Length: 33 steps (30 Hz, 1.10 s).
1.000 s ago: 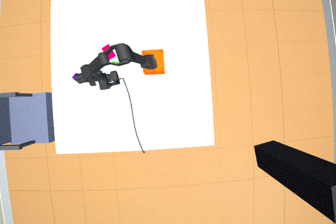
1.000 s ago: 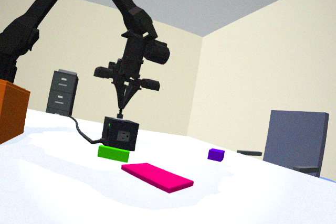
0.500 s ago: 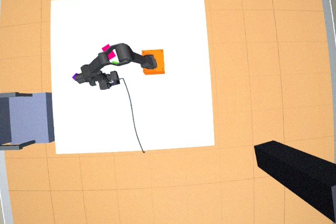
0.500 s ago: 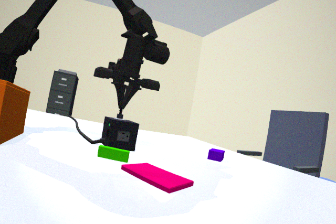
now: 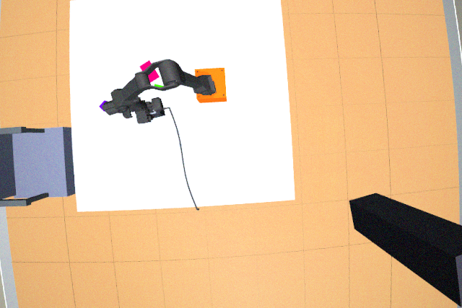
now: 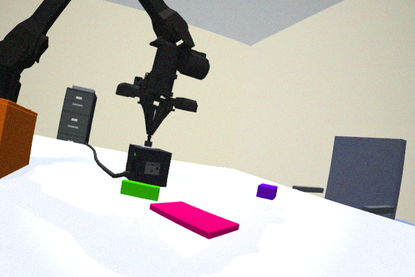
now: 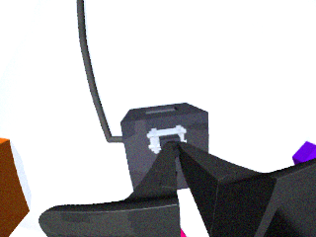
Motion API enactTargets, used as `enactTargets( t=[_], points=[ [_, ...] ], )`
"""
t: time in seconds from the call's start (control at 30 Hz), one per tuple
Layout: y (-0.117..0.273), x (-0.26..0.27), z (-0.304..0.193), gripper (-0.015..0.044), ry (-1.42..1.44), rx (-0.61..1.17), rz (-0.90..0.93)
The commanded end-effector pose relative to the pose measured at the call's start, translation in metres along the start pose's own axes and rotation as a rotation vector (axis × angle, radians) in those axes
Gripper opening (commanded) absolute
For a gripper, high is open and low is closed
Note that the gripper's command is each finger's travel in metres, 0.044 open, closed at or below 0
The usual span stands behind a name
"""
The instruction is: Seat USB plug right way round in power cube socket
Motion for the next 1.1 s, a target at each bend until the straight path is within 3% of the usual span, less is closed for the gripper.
enactTargets(
  t=[0.0, 0.3, 0.43, 1.07],
  points=[
    [-0.0027, 0.0, -0.0003, 0.0, 0.0, -0.001, 0.004],
    [-0.0027, 0.0, -0.0003, 0.0, 0.0, -0.001, 0.004],
    [-0.0001, 0.0, 0.0, 0.0095, 0.0, 0.0, 0.0],
    [0.0009, 0.0, 0.0001, 0.0095, 0.0, 0.0, 0.0]
  ],
)
Point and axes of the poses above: the point midway between the two fingers, 35 mm back from their tips, its own y axis back along the fingers, its own x axis across the jaws, z = x × y, the point moved 10 cm from there along y, back along the fingers, and after that the axes turned 10 degrees about -y, right-handed, at the moved point
